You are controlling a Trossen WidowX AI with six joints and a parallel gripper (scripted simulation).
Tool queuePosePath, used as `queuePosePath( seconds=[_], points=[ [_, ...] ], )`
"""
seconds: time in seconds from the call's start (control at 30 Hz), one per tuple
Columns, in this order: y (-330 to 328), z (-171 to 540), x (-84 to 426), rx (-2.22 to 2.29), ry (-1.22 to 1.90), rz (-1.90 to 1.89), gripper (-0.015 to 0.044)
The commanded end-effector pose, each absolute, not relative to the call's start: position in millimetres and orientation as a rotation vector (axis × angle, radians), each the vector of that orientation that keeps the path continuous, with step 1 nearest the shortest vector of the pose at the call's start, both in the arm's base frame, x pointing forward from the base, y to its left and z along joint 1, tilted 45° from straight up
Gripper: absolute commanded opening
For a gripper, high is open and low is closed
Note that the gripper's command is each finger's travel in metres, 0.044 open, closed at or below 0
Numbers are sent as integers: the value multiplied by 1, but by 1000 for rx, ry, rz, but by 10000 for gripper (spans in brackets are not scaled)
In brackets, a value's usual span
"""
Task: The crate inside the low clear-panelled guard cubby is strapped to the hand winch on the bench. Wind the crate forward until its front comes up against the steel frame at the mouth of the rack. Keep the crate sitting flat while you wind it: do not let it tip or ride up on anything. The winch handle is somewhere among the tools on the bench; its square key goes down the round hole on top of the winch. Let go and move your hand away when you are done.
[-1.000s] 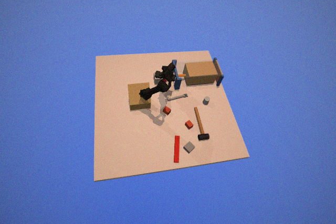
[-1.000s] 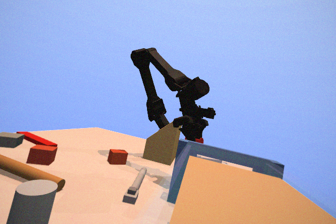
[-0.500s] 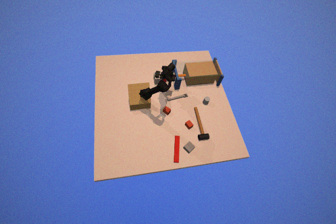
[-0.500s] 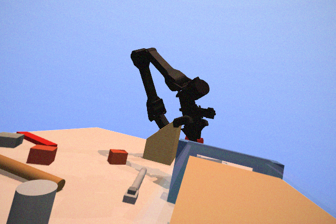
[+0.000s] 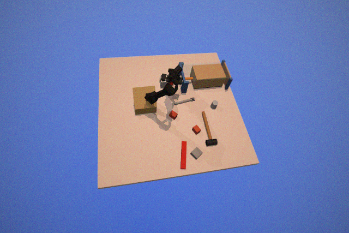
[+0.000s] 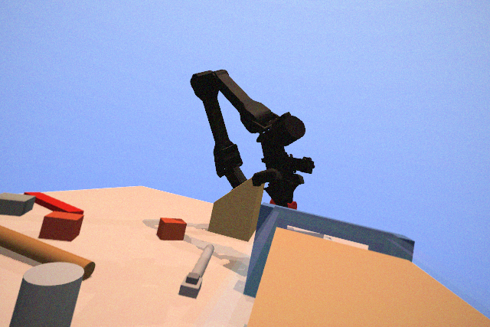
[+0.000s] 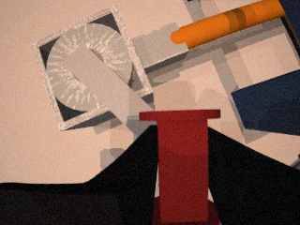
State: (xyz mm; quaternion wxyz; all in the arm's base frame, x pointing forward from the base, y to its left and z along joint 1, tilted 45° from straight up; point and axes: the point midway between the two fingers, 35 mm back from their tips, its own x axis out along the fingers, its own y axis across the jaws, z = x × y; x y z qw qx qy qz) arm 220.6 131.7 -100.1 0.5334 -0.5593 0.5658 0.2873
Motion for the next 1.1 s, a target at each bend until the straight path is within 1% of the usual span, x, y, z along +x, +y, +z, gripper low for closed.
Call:
queuePosePath(
  seconds=[0.0, 1.07],
  points=[
    [131, -103, 223, -1343, 1354, 682, 0],
    [144, -114, 248, -1343, 1352, 681, 0]
  ],
)
